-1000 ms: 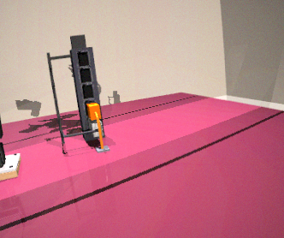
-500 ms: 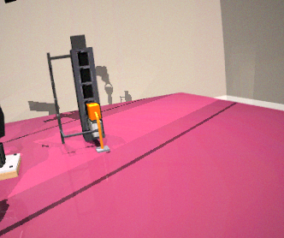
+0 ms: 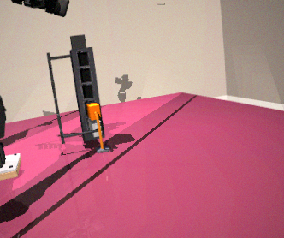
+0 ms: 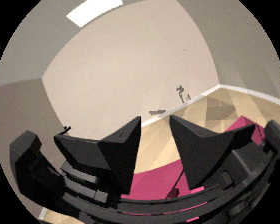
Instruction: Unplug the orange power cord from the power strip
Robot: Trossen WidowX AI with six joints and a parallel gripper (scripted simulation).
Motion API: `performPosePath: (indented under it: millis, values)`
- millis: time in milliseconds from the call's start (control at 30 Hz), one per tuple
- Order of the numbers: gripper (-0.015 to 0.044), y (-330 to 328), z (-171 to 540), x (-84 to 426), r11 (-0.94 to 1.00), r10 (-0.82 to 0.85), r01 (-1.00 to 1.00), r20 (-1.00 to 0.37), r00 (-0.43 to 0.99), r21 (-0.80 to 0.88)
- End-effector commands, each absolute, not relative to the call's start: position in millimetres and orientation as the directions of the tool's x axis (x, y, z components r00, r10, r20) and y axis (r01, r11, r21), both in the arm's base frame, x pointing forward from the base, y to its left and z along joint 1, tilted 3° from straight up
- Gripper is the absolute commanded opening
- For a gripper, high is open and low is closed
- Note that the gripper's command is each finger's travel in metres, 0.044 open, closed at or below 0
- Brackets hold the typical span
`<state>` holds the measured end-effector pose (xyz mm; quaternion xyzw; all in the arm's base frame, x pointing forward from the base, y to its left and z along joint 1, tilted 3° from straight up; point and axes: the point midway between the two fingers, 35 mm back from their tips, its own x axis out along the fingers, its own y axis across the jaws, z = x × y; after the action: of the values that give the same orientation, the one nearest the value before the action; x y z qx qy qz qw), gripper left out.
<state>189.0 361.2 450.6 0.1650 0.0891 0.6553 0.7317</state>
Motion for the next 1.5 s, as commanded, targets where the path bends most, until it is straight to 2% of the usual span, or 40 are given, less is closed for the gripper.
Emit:
performPosePath:
  millis: [0,467,700,867,1000,1233,1367,1467]
  values:
    - [0.0160,339,421,241,0.262,0.956,-0.831,-0.018,0.291,0.491]
    - [0.0160,233,345,348,0.616,0.709,-0.346,-0.306,0.636,0.708]
    - [0.0160,164,307,378,0.673,0.527,-0.029,-0.451,0.720,0.740]
    - [0.0160,121,281,385,0.655,0.408,0.185,-0.549,0.730,0.733]
    - [0.0160,85,247,378,0.599,0.304,0.395,-0.654,0.693,0.696]
    - [0.0160,38,186,342,0.381,0.159,0.774,-0.860,0.485,0.506]
    - [0.0160,9,153,304,0.165,0.082,0.943,-0.957,0.278,0.288]
    - [0.0160,-10,135,269,-0.025,0.041,0.996,-0.995,0.091,0.090]
